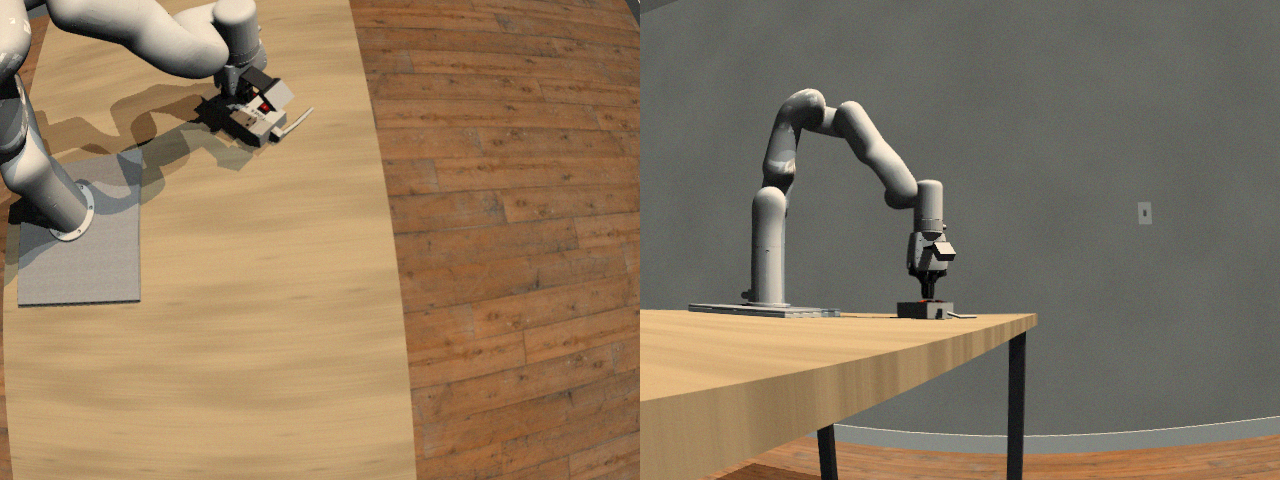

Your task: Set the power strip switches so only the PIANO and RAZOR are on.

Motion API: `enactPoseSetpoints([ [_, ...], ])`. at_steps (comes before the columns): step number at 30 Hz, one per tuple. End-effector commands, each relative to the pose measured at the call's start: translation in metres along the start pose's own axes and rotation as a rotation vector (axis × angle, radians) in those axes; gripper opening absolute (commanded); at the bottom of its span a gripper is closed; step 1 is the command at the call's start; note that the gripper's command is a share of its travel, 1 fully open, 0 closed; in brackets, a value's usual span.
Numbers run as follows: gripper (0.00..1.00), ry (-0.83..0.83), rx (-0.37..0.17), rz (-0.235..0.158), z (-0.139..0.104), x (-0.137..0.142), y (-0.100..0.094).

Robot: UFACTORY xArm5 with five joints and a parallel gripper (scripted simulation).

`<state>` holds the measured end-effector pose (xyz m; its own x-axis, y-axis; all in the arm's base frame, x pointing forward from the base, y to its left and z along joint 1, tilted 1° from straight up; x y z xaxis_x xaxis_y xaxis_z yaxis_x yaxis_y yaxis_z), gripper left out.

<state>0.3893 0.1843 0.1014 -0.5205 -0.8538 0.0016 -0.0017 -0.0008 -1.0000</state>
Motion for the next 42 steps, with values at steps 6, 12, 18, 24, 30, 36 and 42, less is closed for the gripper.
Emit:
enactPoseSetpoints([
  [6, 0.0, 0.0, 0.002, 0.003, 0.0006, -0.001, -0.0012],
  [12, 0.0, 0.0, 0.002, 0.003, 0.0006, -0.001, -0.0012],
  [18, 0.0, 0.0, 0.002, 0.003, 0.0006, -0.001, -0.0012],
  [24, 0.0, 0.0, 0.002, 0.003, 0.0006, -0.0009, -0.0008],
  [30, 0.0, 0.0, 0.002, 0.003, 0.0006, -0.0009, 0.001],
  [36, 0.0, 0.0, 0.002, 0.003, 0.0007, -0.0009, 0.0027],
  [42, 0.0, 0.0, 0.002, 0.003, 0.0007, -0.0008, 0.0052],
])
Point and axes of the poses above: the point where the finger pads meet when closed, its own y axis out along the fingers, its own x axis across the jaws, z = x × y, the point moved 5 cm from there along -y, back along the fingers, and after that the axes turned 15 degrees about -y, right-handed, at the moved point
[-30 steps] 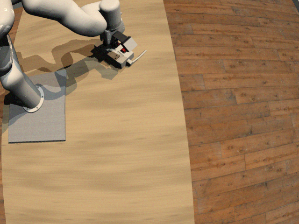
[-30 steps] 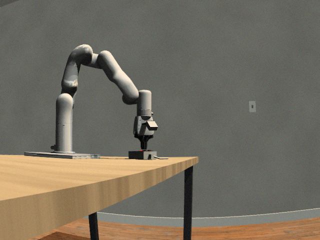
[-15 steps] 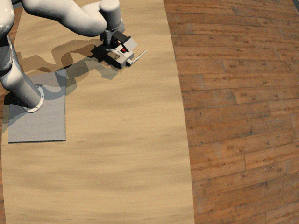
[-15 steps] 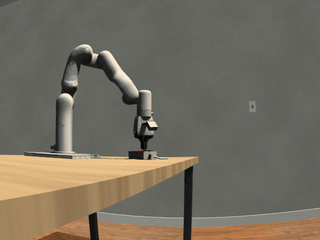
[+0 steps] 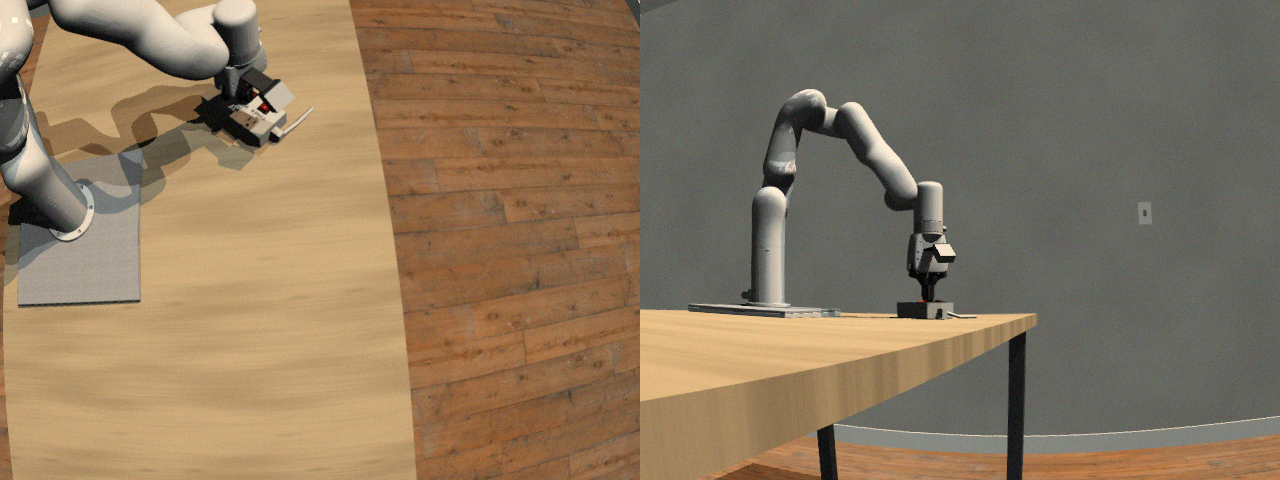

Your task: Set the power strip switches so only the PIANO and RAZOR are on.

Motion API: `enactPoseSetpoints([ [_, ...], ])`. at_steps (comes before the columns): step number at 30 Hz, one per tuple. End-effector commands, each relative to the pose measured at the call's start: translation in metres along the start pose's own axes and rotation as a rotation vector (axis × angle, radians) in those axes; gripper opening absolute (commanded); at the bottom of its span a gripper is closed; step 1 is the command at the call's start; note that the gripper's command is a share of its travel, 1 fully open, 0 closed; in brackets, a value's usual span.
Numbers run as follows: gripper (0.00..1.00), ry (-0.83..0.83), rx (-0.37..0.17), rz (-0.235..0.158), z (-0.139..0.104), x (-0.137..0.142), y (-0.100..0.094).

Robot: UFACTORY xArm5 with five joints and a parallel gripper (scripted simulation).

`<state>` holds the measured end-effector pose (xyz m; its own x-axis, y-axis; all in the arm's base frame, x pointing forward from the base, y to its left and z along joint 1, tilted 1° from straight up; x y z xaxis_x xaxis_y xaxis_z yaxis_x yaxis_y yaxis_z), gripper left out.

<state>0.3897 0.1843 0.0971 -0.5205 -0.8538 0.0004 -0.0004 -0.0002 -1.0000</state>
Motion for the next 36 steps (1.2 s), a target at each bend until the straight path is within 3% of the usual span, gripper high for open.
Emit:
enactPoseSetpoints([
  [1, 0.0, 0.0, 0.001, 0.002, 0.0, -0.001, 0.001],
  [28, 0.0, 0.0, 0.001, 0.002, 0.0, 0.0, 0.003],
  [36, 0.0, 0.0, 0.001, 0.002, 0.0, -0.001, -0.01],
])
Point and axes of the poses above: the point where the finger pads meet when closed, its own y axis out along the fingers, its own x axis across the jaws, z = x × y, the point moved 5 cm from there along -y, back along the fingers, and after that the axes turned 15 degrees about -y, right-handed, at the moved point
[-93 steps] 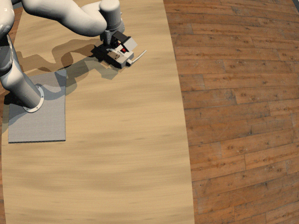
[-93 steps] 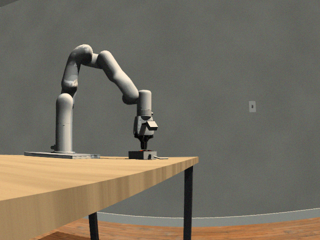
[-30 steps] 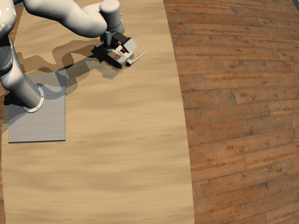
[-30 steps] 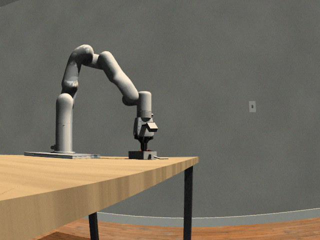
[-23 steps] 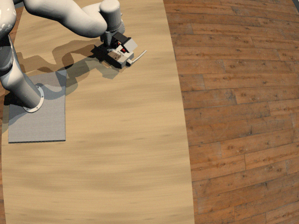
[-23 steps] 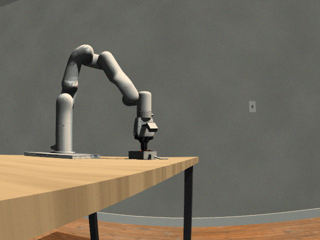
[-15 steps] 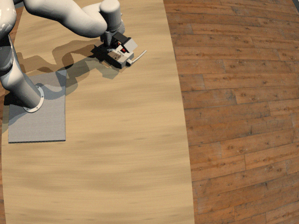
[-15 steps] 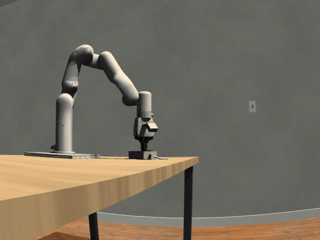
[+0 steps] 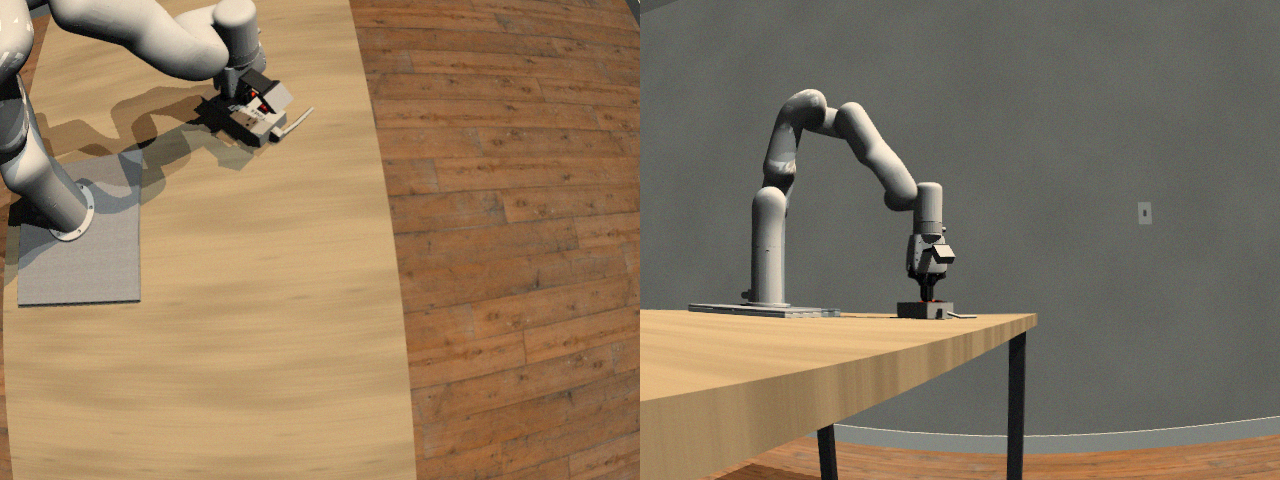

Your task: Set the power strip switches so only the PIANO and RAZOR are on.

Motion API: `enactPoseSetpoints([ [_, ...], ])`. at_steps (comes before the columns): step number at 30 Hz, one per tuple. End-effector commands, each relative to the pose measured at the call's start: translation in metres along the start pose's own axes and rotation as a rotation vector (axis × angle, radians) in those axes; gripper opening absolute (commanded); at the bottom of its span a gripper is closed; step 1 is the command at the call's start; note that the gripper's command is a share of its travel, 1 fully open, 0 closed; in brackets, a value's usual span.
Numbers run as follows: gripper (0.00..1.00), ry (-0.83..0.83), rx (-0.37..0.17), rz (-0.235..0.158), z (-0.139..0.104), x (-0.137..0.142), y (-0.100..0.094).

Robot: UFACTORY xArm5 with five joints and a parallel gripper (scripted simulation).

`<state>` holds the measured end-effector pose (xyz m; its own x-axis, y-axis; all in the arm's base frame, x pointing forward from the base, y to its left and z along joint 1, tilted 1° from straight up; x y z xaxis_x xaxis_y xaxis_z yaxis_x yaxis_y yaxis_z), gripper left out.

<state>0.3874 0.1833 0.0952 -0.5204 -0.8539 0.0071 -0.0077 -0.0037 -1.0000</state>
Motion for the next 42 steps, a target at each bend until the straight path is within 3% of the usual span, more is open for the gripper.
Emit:
enactPoseSetpoints([
  [1, 0.0, 0.0, 0.006, 0.009, 0.001, -0.003, -0.015],
  [13, 0.0, 0.0, 0.006, 0.009, 0.001, -0.003, -0.037],
  [33, 0.0, 0.0, 0.006, 0.009, 0.001, -0.003, -0.037],
  [34, 1.0, 0.0, 0.006, 0.009, 0.001, -0.003, -0.037],
  [42, 1.0, 0.0, 0.006, 0.009, 0.001, -0.003, -0.046],
])
Point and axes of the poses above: the point where the finger pads meet when closed, its own y axis out along the fingers, its own x axis across the jaws, z = x × y, the point moved 5 cm from there along -y, back along the fingers, and after that the axes turned 15 degrees about -y, right-handed, at the moved point
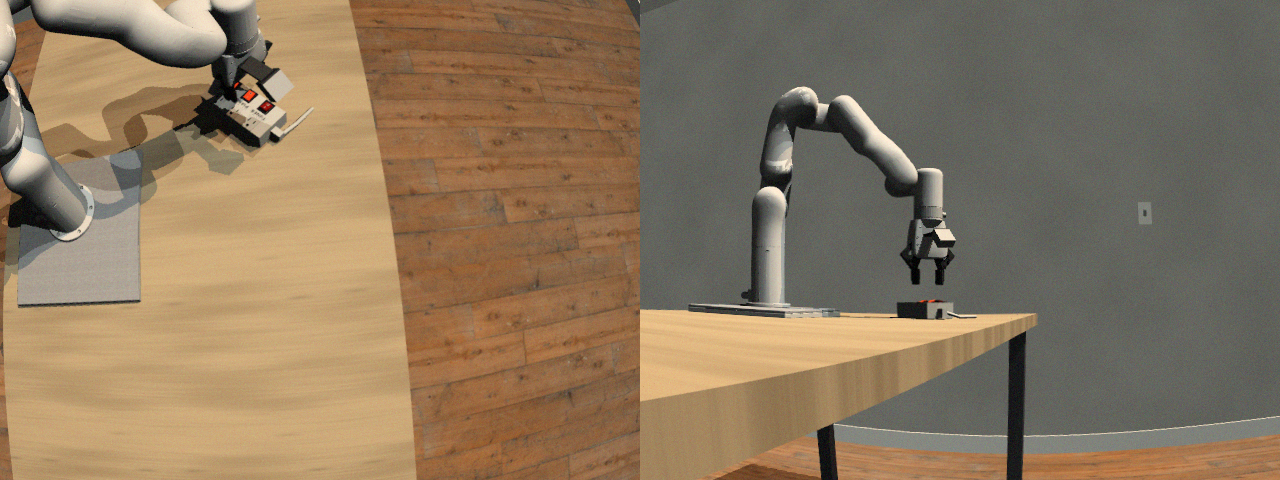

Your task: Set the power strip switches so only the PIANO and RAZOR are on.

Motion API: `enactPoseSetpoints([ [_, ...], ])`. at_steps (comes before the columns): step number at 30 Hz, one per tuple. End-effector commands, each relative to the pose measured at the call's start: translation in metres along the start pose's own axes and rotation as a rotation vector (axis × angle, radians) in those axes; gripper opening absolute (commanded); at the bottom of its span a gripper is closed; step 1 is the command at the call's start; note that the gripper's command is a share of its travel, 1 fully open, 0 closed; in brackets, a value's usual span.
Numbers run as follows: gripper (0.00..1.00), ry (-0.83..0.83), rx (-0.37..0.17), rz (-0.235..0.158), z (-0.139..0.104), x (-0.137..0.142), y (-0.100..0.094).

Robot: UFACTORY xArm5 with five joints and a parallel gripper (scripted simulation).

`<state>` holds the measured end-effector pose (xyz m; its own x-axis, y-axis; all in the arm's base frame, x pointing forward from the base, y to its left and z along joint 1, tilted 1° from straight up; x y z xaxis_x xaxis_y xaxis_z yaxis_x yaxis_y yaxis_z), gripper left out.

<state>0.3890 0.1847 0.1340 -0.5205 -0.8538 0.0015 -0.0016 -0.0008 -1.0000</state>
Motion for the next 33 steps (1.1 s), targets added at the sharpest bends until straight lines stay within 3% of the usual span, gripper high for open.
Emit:
enactPoseSetpoints([
  [1, 1.0, 0.0, 0.002, 0.003, 0.0, -0.001, -0.01],
  [13, 1.0, 0.0, 0.002, 0.003, -0.001, -0.001, -0.076],
  [22, 1.0, 0.0, 0.002, 0.003, -0.001, -0.001, -0.095],
  [33, 1.0, 0.0, 0.002, 0.003, -0.001, -0.001, -0.096],
])
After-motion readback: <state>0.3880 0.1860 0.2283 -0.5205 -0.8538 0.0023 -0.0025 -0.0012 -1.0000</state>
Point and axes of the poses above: the point where the finger pads meet when closed, its own y axis out along the fingers, its own x axis across the jaws, z = x × y, the point moved 5 cm from there along -y, back along the fingers, and after that the axes turned 15 degrees about -y, right-handed, at the moved point
